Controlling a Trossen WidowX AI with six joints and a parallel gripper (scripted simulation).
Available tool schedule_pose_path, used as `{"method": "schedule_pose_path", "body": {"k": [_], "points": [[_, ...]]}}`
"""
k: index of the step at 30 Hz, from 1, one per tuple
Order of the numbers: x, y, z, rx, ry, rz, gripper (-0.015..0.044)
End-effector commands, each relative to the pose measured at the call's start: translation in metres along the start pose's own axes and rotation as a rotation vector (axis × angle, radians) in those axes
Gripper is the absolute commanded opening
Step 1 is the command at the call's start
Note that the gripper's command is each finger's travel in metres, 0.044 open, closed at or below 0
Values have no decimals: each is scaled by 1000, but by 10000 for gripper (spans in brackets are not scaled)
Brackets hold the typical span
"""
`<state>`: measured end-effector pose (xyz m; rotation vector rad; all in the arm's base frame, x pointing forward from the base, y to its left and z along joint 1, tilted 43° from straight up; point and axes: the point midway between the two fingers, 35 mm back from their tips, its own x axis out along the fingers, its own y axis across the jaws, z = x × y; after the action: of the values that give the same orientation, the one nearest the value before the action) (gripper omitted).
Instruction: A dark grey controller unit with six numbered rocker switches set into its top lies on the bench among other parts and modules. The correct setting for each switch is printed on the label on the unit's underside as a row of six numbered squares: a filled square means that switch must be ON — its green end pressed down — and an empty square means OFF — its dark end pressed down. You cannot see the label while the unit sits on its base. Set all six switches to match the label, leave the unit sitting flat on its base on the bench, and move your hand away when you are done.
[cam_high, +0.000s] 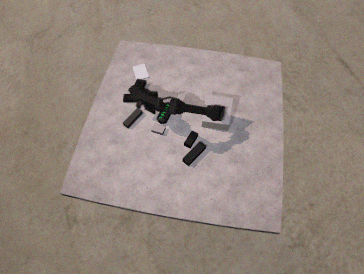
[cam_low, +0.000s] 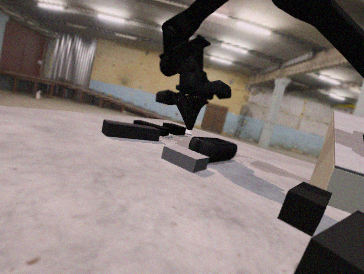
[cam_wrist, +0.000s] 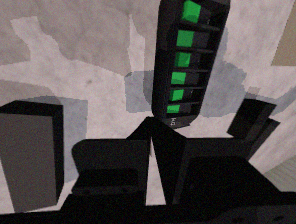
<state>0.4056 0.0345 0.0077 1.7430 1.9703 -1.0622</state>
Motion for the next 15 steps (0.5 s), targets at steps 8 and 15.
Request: {"method": "schedule_pose_path", "body": {"k": [8, 15], "points": [[-1, 0, 0, 17, 0, -8, 0], [-2, -5, 17, 16, -1, 66, 0]]}}
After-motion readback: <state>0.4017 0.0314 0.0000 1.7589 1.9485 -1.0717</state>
